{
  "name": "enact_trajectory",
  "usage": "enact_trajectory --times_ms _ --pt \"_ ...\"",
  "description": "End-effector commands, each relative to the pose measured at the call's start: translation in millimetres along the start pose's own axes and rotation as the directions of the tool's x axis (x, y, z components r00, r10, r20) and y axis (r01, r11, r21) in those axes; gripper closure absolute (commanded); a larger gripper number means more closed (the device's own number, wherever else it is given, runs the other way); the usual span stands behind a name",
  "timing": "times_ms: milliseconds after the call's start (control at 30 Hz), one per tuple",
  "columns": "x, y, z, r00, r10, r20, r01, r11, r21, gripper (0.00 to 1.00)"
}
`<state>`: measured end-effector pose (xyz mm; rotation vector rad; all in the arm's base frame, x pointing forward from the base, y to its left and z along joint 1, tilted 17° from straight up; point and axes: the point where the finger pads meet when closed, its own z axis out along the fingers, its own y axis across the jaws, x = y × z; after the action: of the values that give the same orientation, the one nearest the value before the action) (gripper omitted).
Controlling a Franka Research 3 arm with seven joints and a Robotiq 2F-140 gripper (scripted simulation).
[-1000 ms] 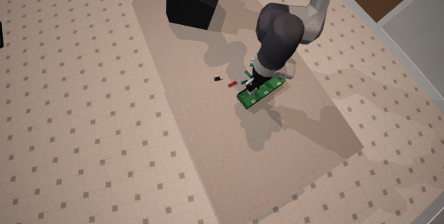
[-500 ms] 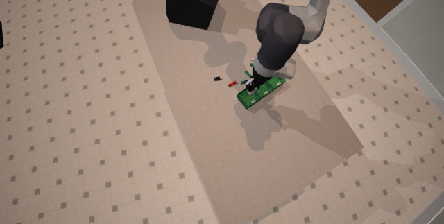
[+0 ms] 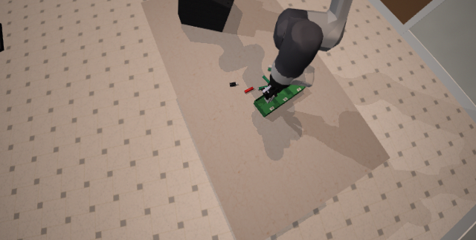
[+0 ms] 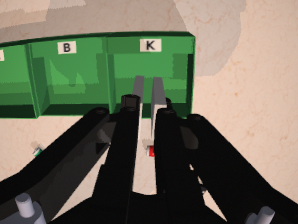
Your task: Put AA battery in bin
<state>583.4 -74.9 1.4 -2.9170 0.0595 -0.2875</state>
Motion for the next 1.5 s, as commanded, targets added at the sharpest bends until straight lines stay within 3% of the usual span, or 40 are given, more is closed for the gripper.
enact_trajectory --times_ms 0,500,1467 --pt "3.7 0.6 7.6 1.000 -0.009 -0.010 0.009 1.000 -0.003 0.95" --pt "4.0 0.7 42.2 1.000 -0.009 -0.010 0.009 1.000 -0.003 0.95" --pt "4.1 0.7 43.0 1.000 -0.009 -0.010 0.009 1.000 -0.003 0.95"
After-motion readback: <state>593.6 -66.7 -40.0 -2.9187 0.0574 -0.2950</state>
